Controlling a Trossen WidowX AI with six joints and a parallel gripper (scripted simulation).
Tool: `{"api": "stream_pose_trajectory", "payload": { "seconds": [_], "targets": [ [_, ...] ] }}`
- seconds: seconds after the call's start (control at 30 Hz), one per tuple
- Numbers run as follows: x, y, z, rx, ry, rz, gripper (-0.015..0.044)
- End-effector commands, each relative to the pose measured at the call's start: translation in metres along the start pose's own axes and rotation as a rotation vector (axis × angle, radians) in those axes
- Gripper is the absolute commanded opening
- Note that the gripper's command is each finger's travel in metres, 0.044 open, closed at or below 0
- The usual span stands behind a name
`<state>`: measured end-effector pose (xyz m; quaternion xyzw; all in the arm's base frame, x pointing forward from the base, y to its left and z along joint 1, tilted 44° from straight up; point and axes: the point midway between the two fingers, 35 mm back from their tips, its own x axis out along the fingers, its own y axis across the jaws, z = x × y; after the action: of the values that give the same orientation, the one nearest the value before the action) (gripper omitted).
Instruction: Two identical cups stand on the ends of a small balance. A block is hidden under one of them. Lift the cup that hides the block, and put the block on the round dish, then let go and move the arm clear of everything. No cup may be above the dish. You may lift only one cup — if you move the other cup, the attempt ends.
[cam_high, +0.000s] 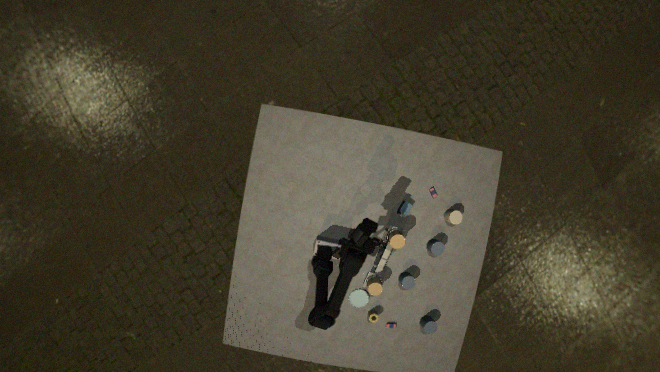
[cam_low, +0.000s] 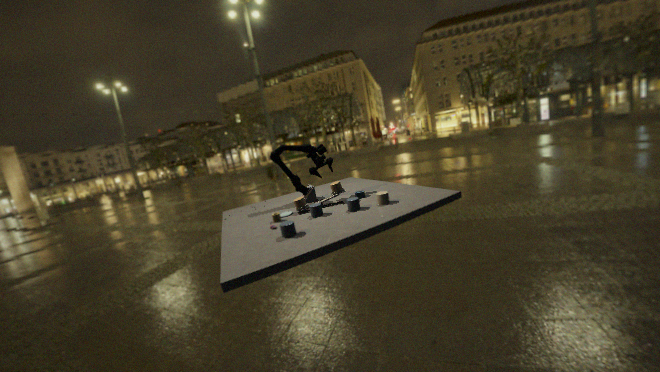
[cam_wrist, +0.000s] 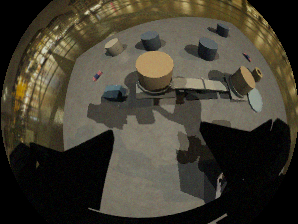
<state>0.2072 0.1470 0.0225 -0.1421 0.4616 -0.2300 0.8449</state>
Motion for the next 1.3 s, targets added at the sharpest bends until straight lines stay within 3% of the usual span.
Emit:
{"api": "stream_pose_trajectory", "payload": {
  "seconds": [0.0, 0.23, 0.43, 1.27],
  "targets": [
    [-0.016, -0.025, 0.017, -0.02, -0.064, -0.088, 0.044],
    [-0.05, -0.073, 0.05, -0.109, -0.199, -0.254, 0.044],
    [-0.053, -0.078, 0.054, -0.123, -0.209, -0.27, 0.044],
    [-0.001, -0.137, 0.094, -0.772, 0.292, -0.293, 0.044]
  ]
}}
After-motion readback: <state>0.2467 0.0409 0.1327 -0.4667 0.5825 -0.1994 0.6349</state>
